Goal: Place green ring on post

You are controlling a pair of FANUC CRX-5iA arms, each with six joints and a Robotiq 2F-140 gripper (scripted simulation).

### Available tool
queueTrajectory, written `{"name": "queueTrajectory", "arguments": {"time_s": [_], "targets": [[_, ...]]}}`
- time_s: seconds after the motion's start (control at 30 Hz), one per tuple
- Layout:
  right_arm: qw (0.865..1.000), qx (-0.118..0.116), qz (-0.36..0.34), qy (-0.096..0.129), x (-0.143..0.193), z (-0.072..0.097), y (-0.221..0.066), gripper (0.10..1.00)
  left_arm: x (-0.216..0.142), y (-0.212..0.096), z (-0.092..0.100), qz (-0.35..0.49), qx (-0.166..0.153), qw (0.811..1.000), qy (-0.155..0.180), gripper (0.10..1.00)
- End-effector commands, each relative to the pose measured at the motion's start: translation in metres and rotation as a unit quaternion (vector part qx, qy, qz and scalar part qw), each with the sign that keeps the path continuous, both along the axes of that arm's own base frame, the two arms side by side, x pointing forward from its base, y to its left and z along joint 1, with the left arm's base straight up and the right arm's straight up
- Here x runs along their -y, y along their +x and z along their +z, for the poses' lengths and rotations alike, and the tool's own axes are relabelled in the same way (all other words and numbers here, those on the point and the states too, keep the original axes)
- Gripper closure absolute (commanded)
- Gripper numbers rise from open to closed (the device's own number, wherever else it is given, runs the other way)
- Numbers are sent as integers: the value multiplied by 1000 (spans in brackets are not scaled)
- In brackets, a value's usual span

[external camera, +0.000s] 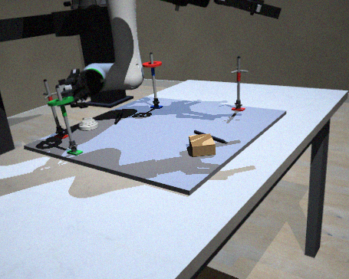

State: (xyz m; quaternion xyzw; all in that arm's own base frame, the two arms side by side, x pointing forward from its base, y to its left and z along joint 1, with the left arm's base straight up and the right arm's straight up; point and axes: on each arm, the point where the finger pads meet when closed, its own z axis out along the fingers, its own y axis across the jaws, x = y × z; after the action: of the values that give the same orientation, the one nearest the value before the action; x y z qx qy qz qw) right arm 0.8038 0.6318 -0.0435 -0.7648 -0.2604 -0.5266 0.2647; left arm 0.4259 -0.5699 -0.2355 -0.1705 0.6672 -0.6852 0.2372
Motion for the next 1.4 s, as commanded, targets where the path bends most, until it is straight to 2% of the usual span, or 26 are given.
{"name": "queueTrajectory", "arguments": {"time_s": [0.0, 0.37, 1.37], "targets": [[1000, 1, 0, 1, -1, 3, 1, 98, -6, -3, 0, 1, 0, 1000, 0, 884], [1000, 1, 0, 1, -1, 3, 1, 98, -45, -29, -2, 1, 0, 1000, 0, 884], [1000, 1, 0, 1, -1, 3, 1, 98, -41, -27, -2, 0, 1, 1000, -1, 884]]}}
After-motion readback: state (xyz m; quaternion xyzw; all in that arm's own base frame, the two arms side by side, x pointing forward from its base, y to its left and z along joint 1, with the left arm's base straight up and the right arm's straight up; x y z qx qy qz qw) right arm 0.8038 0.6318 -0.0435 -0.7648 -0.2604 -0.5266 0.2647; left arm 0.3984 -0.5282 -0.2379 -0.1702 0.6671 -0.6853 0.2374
